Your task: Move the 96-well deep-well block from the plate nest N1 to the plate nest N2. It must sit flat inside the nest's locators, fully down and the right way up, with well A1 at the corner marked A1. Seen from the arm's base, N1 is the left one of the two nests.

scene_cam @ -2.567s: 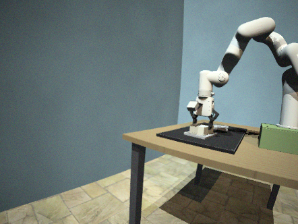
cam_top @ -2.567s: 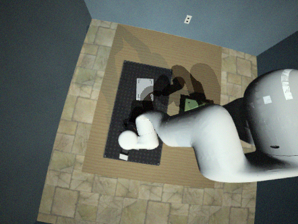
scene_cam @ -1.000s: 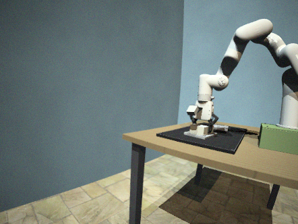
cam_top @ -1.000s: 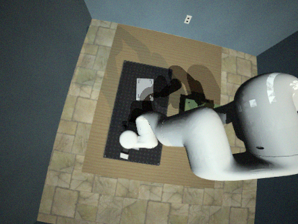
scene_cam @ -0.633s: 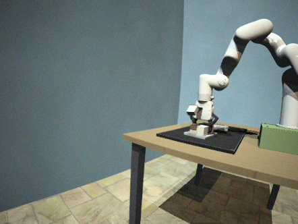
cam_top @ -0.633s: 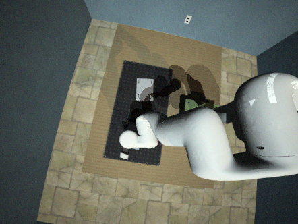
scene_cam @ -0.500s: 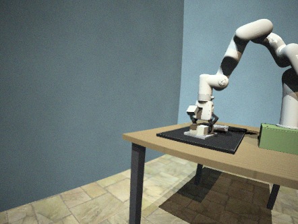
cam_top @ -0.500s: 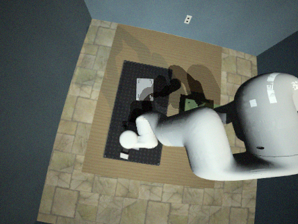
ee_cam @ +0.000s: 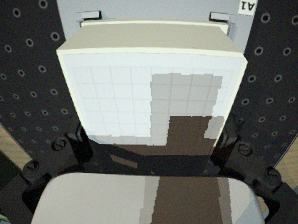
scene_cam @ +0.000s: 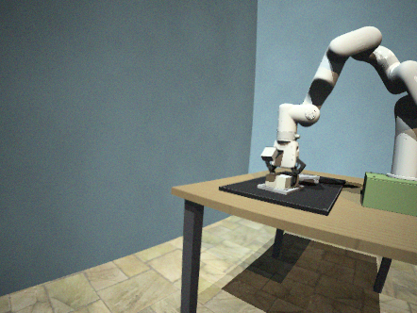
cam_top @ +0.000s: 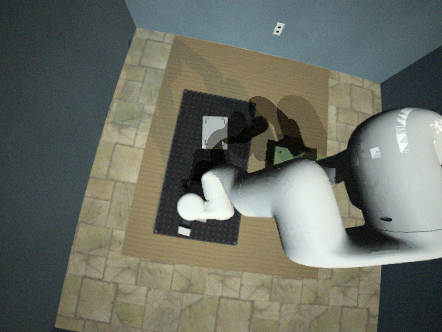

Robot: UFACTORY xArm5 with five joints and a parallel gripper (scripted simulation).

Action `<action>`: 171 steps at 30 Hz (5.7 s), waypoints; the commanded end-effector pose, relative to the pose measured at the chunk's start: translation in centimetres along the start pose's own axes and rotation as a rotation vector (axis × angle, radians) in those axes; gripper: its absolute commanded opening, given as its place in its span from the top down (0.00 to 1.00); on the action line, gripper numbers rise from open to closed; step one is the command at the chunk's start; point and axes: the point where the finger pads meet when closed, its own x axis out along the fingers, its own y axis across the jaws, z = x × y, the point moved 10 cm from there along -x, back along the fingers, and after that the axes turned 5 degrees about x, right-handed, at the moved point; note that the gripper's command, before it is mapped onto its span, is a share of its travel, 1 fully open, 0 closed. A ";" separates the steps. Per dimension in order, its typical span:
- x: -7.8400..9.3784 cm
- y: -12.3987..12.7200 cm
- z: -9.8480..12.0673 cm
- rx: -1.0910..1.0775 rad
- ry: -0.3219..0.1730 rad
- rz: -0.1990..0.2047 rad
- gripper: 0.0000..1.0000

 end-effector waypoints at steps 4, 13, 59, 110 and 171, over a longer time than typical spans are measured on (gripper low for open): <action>-0.1 0.1 -0.1 0.000 0.002 0.003 1.00; -0.1 0.1 -0.1 0.000 0.002 0.003 1.00; -2.1 0.1 -0.1 0.000 0.002 0.003 1.00; -8.6 0.0 -0.3 0.000 0.002 0.003 1.00; -9.2 1.7 13.7 -0.258 0.004 0.011 1.00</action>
